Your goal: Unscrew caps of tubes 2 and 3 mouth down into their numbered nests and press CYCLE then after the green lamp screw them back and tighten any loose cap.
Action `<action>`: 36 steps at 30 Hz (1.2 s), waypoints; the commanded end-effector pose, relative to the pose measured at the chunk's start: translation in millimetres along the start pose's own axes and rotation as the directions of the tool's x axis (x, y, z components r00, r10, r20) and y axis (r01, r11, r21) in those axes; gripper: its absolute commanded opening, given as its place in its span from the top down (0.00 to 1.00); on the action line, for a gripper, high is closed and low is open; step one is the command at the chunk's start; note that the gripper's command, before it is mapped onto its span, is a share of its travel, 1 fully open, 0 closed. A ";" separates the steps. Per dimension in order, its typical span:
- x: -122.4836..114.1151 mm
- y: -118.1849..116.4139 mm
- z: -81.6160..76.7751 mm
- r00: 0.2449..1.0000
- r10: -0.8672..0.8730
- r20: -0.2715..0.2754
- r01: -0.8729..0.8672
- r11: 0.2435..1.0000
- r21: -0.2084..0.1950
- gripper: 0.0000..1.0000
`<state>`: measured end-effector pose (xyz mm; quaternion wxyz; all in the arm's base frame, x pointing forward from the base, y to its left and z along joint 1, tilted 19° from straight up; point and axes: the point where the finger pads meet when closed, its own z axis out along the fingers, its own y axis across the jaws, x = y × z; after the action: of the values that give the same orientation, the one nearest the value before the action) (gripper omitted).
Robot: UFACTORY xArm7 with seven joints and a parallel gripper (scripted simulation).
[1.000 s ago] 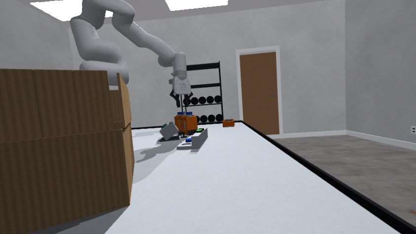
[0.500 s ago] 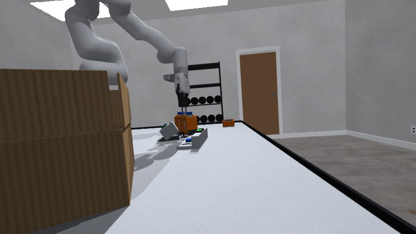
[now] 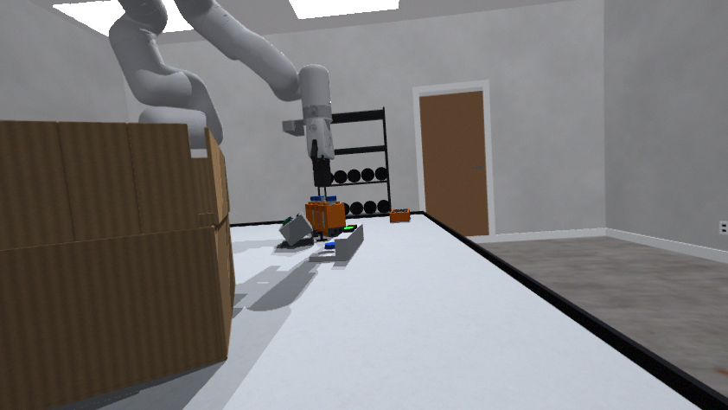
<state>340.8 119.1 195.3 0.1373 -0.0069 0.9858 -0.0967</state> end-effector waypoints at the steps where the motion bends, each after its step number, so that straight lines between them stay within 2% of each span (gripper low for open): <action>1: -12.8 -29.0 -1.8 1.000 -0.002 0.004 0.002 1.000 -0.005 0.54; 8: -32.6 -84.2 -1.7 1.000 -0.002 0.005 0.002 1.000 -0.004 0.54; 10: -32.6 -84.2 -1.7 1.000 -0.002 0.005 0.002 1.000 -0.004 0.54; 14: -42.7 -112.4 -1.6 1.000 -0.002 0.005 0.002 1.000 -0.004 0.54; 20: -42.8 -112.4 -1.6 1.000 -0.002 0.005 0.002 1.000 -0.004 0.54; 25: -42.8 -112.3 23.5 1.000 -0.002 0.005 0.002 1.000 -0.004 0.54; 27: -42.8 -112.3 23.5 1.000 -0.002 0.005 0.002 1.000 -0.004 0.54; 36: -42.9 -112.2 68.6 1.000 -0.002 0.004 0.002 1.000 -0.003 0.54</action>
<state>392.4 0.5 175.3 0.1367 -0.0085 0.9861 -0.0938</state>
